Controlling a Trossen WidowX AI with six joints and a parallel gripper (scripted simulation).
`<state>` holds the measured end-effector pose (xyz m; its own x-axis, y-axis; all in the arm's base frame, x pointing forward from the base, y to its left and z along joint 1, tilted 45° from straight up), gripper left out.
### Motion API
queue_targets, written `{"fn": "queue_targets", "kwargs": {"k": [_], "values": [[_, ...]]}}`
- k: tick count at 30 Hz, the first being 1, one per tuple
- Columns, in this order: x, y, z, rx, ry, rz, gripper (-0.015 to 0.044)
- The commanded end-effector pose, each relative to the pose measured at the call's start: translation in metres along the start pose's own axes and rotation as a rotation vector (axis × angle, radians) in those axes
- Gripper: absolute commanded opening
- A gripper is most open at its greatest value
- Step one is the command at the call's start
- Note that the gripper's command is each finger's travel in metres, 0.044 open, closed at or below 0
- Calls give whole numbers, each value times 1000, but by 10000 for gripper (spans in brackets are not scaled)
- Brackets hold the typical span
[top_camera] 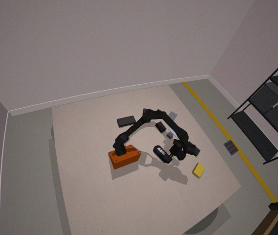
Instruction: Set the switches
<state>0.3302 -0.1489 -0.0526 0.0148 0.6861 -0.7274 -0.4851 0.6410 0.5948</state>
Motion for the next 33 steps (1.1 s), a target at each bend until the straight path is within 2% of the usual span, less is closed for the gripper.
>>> {"fn": "queue_targets", "kwargs": {"k": [1,33], "values": [[1,-1,0,35,13,1,440],[49,-3,0,54,9,10,440]]}}
Point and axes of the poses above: the point midway between the two fingers, 35 mm back from their tips, its own x axis out along the fingers, its own z axis across the jaws, y = z × x, the point moved 3 cm from there along -x, back along the fingers, and after that the axes turned 7 degrees about -x, right-handed, at the moved point
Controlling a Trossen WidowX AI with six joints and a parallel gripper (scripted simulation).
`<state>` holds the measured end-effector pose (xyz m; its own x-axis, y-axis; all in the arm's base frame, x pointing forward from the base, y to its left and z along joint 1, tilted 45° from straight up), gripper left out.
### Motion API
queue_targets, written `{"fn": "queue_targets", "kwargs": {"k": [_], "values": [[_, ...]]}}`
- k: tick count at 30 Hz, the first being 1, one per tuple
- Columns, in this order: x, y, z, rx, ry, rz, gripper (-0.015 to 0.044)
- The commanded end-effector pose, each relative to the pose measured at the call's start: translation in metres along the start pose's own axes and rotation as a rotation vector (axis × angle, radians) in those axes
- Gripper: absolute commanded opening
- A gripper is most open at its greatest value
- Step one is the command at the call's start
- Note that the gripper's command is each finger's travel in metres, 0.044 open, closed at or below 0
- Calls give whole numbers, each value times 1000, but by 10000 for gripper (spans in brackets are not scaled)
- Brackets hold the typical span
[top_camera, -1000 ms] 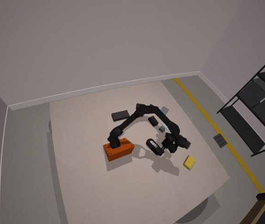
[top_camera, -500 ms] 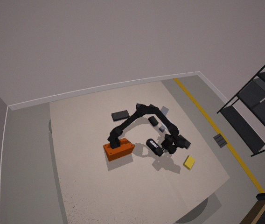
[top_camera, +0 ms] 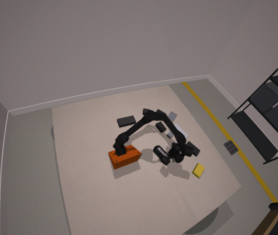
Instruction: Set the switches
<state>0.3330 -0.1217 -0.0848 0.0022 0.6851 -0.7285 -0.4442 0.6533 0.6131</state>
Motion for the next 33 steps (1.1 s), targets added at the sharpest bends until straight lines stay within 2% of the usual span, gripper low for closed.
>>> {"fn": "queue_targets", "kwargs": {"k": [1,9,13,14,33], "values": [[8,0,0,9,-3,6,440],[19,1,-1,13,-4,9,440],[19,1,-1,13,-4,9,335],[19,1,-1,13,-4,9,328],[15,2,-1,13,-4,9,336]]}}
Point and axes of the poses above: the point midway between the two fingers, 35 mm back from their tips, its own x axis out along the fingers, its own z axis across the jaws, y = z × x, the point moved 3 cm from there along -x, back along the fingers, and after that the axes turned 7 degrees about -x, right-handed, at the moved point
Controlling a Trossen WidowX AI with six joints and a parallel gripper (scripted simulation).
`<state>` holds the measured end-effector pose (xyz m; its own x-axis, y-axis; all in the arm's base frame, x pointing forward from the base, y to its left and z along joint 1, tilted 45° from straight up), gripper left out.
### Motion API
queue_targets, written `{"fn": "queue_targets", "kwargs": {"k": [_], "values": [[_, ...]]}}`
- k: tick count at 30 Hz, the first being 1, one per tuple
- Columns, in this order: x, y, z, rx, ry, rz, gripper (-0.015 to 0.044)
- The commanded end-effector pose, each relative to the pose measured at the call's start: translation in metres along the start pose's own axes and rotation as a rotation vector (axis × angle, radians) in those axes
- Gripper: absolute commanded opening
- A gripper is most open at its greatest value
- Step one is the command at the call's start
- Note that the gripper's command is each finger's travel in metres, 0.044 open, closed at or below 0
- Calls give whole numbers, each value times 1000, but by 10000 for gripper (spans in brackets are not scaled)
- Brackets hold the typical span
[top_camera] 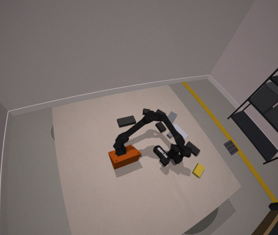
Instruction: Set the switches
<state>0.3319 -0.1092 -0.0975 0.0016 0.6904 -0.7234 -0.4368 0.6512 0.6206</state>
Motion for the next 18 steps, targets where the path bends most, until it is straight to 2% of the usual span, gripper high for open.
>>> {"fn": "queue_targets", "kwargs": {"k": [1,18], "values": [[-3,1,0,5,-1,2,336],[-16,5,0,5,-1,2,335]]}}
Point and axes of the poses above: the point midway between the two fingers, 35 mm back from their tips, its own x axis out along the fingers, its own z axis across the jaws, y = z × x, the point moved 3 cm from there along -x, back along the fingers, and after that the axes turned 7 degrees about -x, right-handed, at the moved point
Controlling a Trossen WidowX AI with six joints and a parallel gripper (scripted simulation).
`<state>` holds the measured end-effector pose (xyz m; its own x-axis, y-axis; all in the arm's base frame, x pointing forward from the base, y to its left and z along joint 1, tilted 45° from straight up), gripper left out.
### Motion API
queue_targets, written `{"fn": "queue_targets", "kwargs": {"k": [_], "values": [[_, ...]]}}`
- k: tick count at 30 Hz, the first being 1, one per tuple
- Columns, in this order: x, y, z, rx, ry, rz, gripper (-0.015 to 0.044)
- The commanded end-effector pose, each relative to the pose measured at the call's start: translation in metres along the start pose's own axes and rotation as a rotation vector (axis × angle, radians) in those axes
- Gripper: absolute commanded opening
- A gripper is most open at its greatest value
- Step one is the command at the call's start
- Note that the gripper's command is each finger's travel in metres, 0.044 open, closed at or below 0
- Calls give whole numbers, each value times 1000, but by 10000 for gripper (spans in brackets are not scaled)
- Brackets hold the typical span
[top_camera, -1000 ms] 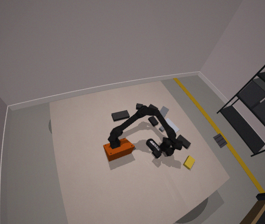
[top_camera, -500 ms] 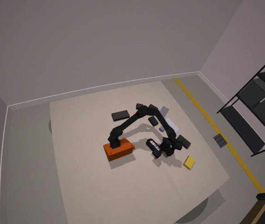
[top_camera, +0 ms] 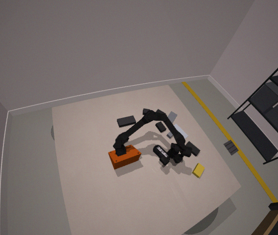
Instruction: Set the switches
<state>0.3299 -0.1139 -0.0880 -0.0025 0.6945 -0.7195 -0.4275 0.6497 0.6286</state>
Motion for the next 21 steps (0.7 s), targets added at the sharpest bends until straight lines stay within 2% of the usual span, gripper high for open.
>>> {"fn": "queue_targets", "kwargs": {"k": [1,21], "values": [[-7,2,1,-5,-2,-5,335],[-22,8,2,-5,-2,-5,335]]}}
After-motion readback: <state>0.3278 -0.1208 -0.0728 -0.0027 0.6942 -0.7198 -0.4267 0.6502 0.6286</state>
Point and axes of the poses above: the point midway between the two fingers, 35 mm back from their tips, its own x axis out along the fingers, its own z axis across the jaws, y = z × x, the point moved 3 cm from there along -x, back along the fingers, and after that the axes turned 7 degrees about -x, right-handed, at the moved point
